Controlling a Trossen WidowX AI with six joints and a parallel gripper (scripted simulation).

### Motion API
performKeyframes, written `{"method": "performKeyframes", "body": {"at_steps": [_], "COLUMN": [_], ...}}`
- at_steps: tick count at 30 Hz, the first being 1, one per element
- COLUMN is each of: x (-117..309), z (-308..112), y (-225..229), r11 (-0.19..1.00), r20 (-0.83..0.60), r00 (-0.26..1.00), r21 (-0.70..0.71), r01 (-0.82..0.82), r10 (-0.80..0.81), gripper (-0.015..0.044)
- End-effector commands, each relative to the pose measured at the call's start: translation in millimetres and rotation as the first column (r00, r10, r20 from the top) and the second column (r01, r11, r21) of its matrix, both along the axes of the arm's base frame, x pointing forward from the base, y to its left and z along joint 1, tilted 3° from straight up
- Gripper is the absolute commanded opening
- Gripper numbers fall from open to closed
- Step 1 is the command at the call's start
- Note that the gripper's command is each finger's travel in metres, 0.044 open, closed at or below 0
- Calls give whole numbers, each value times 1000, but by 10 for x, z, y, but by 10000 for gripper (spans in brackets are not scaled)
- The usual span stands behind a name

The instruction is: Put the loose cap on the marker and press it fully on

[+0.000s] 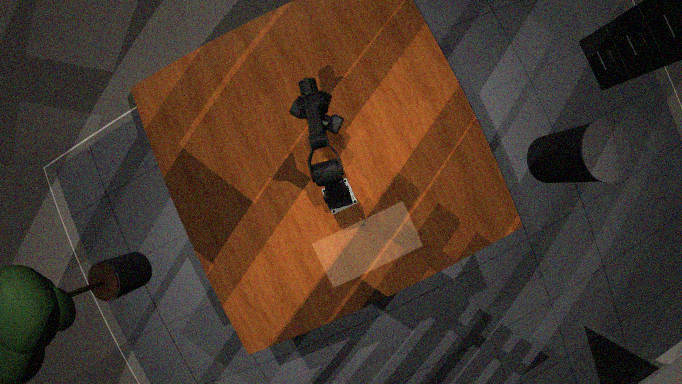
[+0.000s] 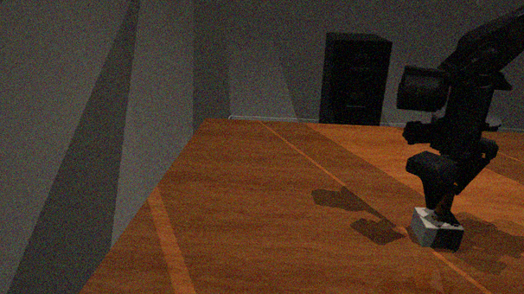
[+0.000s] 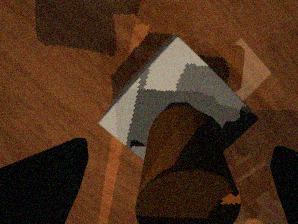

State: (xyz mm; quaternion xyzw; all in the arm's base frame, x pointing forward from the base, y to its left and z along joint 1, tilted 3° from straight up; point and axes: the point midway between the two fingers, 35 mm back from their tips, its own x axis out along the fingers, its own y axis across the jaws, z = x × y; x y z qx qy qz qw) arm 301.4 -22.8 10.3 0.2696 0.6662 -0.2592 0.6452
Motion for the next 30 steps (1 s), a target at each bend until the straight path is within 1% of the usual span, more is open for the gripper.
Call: {"method": "performKeyframes", "body": {"at_steps": [1, 4, 5, 10, 12, 15, 17, 20, 22, 27, 30], "x": [18, 31, 23, 20, 20, 20, 20, 19, 19, 19, 19], "z": [120, 623, 719, 751, 744, 715, 694, 665, 658, 658, 658], "y": [-5, -17, -18, -19, -19, -18, -18, -18, -18, -18, -18], "r11": [1000, 1000, 1000, 1000, 998, 945, 864, 697, 651, 651, 651], "r20": [1, 1, 1, 1, 2, 10, 16, 25, 27, 27, 27], "r00": [1000, 1000, 1000, 1000, 998, 945, 864, 697, 651, 651, 651], "r21": [0, 0, 0, 0, 1, 5, 7, 8, 7, 7, 7], "r01": [0, 0, 0, 0, -62, -328, -504, -717, -759, -759, -759], "r10": [0, 0, 0, 0, 62, 328, 504, 717, 759, 759, 759], "gripper": [440, 440, 440, 440, 387, 309, 256, 177, 125, 0, 0]}}
